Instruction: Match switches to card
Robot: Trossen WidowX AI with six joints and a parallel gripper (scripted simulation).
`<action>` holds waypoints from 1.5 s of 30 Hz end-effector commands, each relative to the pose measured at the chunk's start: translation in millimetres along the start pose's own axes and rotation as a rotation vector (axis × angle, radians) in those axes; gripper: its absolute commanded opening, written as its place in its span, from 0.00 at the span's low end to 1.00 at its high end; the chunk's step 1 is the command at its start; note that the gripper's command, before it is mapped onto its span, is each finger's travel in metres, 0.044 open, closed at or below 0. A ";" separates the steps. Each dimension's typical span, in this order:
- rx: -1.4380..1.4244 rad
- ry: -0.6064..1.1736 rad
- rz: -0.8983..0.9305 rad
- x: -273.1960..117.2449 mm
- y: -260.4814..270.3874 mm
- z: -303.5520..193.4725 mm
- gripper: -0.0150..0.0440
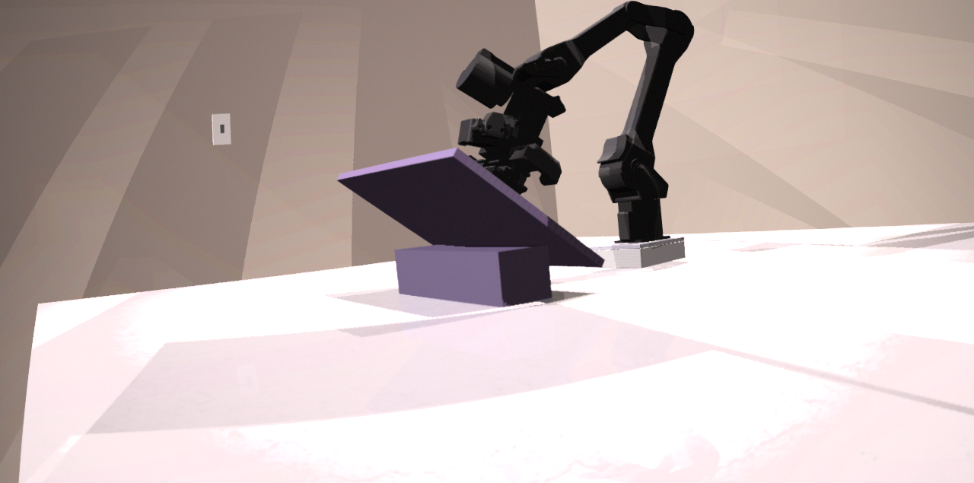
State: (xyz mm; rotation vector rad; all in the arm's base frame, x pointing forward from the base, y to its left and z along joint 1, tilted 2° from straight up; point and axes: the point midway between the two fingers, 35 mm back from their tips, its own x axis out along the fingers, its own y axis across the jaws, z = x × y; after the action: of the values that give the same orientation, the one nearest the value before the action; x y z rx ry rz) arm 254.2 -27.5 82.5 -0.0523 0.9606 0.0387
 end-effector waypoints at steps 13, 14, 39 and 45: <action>0.006 0.002 -0.006 2.5 -0.8 -0.4 0.25; 0.006 0.002 -0.006 2.7 -0.8 -0.4 0.25; 0.005 -0.020 -0.006 -60.5 -0.5 -3.1 0.25; 0.006 -0.014 -0.004 -60.8 7.1 4.1 0.25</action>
State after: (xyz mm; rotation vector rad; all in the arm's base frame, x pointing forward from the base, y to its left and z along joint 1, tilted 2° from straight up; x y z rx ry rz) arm 220.6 -26.8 128.2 -0.0488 0.9462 0.0321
